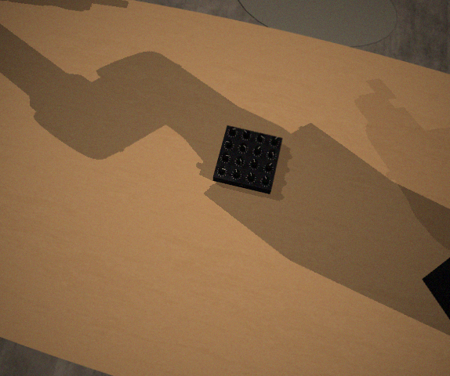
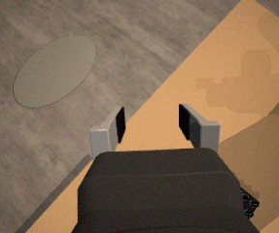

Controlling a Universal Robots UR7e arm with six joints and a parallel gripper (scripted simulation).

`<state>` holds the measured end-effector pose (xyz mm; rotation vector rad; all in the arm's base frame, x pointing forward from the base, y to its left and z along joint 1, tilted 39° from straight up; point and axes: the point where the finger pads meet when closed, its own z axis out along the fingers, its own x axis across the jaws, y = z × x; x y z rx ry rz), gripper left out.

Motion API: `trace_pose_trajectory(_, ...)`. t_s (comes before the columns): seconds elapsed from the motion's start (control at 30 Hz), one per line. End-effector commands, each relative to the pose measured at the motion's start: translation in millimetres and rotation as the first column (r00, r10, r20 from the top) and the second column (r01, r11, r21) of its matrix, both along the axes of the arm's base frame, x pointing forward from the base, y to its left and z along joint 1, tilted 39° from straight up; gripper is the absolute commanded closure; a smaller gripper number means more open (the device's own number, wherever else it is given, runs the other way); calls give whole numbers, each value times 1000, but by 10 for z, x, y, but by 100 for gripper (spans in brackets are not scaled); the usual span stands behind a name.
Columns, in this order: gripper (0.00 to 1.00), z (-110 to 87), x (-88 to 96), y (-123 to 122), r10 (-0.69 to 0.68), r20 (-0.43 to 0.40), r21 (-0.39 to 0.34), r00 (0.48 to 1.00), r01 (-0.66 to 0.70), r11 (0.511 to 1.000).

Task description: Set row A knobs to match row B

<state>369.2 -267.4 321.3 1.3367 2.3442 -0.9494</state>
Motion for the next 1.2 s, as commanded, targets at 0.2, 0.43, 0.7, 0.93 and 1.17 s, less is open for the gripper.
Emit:
trace_pose_trajectory(0.2,0,6,0,1,0,1,-1,1000,0,1000)
trace_pose_trajectory(0.43,0,6,0,1,0,1,-1,1000,0,1000)
trace_pose_trajectory(0.7,0,9,3,1,2,1,-1,1000,-2,1000)
trace_pose_trajectory(0.93,0,-33,26,-6,23,-11,3,1000,-23,1000)
trace_pose_trajectory(1.17,0,-107,67,-16,60,-32,12,998,-60,998)
